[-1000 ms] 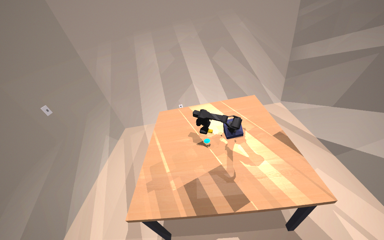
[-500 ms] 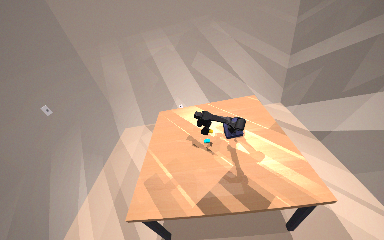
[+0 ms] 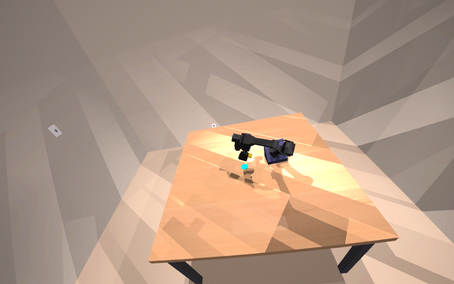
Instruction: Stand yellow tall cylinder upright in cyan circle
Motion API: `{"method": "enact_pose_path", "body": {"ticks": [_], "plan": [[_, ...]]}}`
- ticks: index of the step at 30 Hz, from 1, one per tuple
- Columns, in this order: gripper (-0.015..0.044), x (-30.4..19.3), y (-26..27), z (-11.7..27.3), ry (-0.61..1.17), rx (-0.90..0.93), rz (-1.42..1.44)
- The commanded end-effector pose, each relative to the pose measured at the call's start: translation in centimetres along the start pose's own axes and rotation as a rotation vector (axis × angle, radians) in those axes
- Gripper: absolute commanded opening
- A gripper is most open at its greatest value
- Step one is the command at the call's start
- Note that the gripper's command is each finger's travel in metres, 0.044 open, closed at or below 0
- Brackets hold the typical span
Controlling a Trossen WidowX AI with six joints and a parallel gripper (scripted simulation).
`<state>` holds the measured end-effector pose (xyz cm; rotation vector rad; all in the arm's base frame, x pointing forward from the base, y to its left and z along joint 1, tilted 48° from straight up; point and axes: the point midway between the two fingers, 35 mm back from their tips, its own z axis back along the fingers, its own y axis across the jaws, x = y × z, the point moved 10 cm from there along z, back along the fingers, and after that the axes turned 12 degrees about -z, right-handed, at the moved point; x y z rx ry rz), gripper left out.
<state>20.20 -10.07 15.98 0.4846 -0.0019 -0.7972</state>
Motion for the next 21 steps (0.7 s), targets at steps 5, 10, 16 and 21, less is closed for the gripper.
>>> {"method": "enact_pose_path", "body": {"ticks": [5,10,16,21], "plan": [[0.0105,-0.7,0.1,0.1,-0.056,-0.014,-0.003],[0.0105,-1.1,0.1,0.0,-0.087,-0.020,-0.005],[0.0105,-1.6,0.1,-0.1,-0.125,-0.025,-0.008],[0.0105,-2.0,0.1,-0.1,-0.156,-0.029,-0.011]]}}
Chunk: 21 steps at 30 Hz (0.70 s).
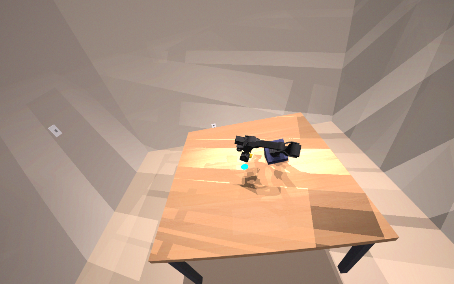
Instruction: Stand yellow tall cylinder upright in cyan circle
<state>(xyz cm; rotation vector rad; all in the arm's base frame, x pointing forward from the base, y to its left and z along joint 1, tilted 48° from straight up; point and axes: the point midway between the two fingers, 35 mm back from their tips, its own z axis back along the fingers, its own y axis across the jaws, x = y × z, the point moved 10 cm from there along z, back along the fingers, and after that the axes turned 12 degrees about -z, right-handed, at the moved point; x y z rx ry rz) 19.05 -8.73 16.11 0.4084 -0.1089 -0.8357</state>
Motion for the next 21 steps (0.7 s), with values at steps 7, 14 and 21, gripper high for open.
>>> {"method": "enact_pose_path", "body": {"ticks": [7,14,21], "plan": [[0.0105,-0.8,0.0,0.1,-0.072,-0.006,-0.008],[0.0105,-1.3,0.0,0.0,-0.117,-0.006,-0.014],[0.0105,-1.8,-0.1,0.0,-0.163,-0.003,-0.021]]}}
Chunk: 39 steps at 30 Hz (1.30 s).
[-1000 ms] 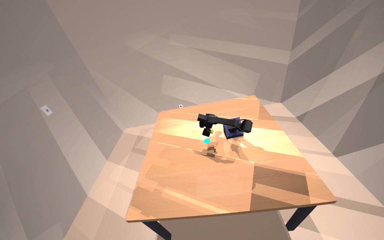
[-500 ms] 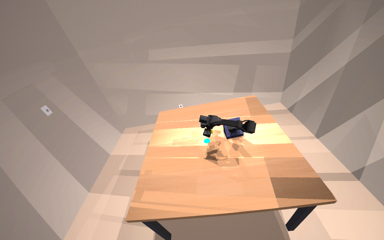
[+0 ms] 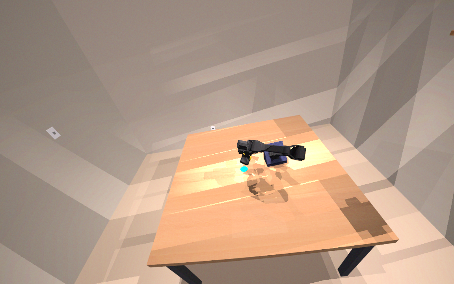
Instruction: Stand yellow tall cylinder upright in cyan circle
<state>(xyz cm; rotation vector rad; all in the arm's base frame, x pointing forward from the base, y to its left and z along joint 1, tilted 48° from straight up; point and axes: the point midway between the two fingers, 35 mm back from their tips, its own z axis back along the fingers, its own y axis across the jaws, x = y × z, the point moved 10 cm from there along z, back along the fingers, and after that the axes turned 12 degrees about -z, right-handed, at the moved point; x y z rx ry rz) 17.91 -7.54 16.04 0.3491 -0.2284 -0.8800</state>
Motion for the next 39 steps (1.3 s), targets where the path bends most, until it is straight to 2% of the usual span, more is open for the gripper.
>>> {"method": "enact_pose_path", "body": {"ticks": [1,39], "plan": [[0.0105,-0.3,0.0,0.1,-0.035,0.001,-0.005],[0.0105,-2.8,-0.6,-0.2,-0.281,0.059,-0.061]]}}
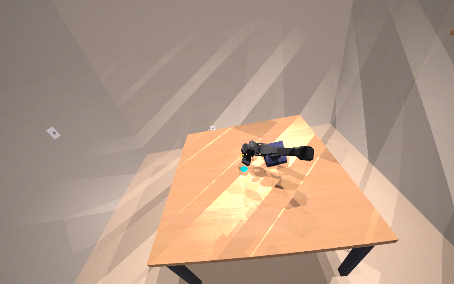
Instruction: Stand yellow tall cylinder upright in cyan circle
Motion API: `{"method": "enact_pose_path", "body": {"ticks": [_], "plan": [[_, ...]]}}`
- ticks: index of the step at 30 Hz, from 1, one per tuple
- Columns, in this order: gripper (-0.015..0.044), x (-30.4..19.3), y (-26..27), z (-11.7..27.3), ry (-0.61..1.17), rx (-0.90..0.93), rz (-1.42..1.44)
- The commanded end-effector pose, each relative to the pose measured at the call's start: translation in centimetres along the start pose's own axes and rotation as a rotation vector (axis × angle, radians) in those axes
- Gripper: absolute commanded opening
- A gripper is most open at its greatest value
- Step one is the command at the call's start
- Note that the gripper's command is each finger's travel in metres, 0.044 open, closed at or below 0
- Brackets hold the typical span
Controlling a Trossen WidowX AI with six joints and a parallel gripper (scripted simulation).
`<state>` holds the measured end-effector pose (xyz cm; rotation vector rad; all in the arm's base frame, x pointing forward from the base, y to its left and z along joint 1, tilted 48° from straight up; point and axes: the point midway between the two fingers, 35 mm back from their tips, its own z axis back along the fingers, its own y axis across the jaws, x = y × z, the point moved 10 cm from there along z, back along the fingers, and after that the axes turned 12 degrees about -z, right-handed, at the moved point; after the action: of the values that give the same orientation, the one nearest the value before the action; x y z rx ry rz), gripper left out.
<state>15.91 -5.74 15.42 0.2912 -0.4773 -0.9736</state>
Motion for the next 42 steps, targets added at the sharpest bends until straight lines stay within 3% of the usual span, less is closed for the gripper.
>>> {"method": "enact_pose_path", "body": {"ticks": [1,42], "plan": [[0.0105,-0.2,0.0,0.1,-0.034,0.011,-0.009],[0.0105,-2.4,-1.1,-0.1,-0.282,0.151,-0.111]]}}
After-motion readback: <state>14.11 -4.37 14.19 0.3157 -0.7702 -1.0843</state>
